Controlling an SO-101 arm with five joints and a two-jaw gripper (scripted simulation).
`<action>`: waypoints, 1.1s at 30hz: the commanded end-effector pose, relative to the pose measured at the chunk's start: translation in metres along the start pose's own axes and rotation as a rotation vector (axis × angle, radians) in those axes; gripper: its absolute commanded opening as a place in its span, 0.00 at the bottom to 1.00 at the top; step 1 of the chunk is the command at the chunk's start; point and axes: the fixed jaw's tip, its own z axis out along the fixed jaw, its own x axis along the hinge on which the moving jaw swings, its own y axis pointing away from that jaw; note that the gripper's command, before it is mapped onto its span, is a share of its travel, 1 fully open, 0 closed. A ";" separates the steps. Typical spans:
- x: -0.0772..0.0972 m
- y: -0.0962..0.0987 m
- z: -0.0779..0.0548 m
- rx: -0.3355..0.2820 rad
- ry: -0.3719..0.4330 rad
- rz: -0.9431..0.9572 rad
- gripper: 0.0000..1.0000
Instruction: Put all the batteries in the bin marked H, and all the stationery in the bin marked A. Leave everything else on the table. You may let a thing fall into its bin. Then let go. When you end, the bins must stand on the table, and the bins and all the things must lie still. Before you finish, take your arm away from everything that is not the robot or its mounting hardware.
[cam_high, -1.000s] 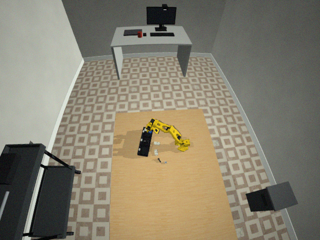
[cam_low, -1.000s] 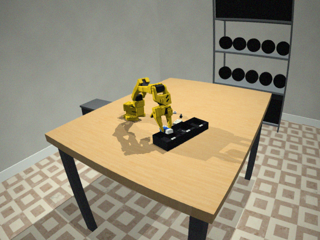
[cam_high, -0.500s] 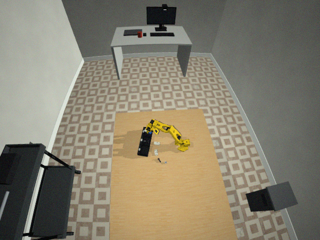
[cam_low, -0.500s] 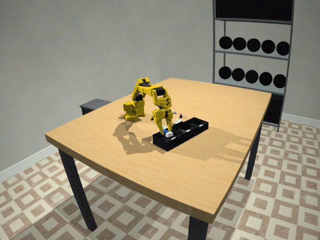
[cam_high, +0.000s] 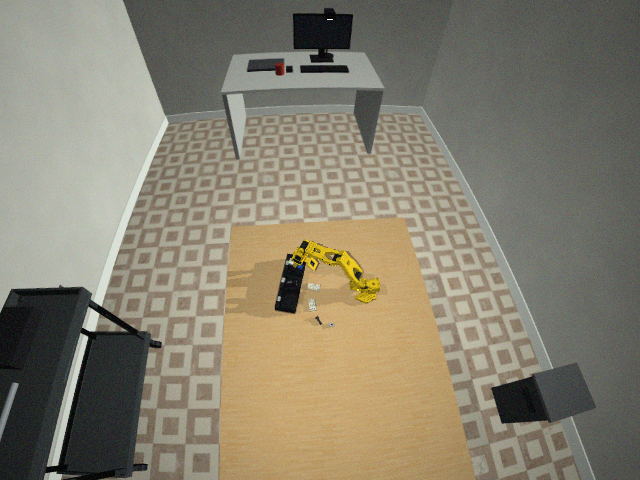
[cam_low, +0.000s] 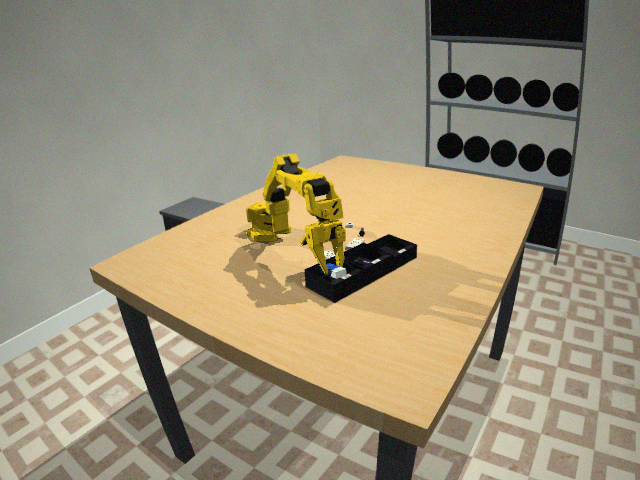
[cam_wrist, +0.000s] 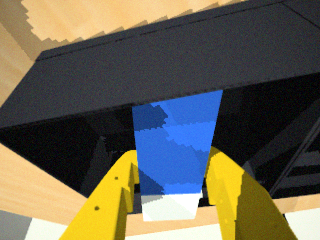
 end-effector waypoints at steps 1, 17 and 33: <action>0.011 0.003 -0.021 -0.003 0.106 0.003 0.00; 0.011 0.003 -0.021 -0.003 0.106 0.003 0.00; 0.010 0.003 -0.015 -0.003 0.106 0.003 0.00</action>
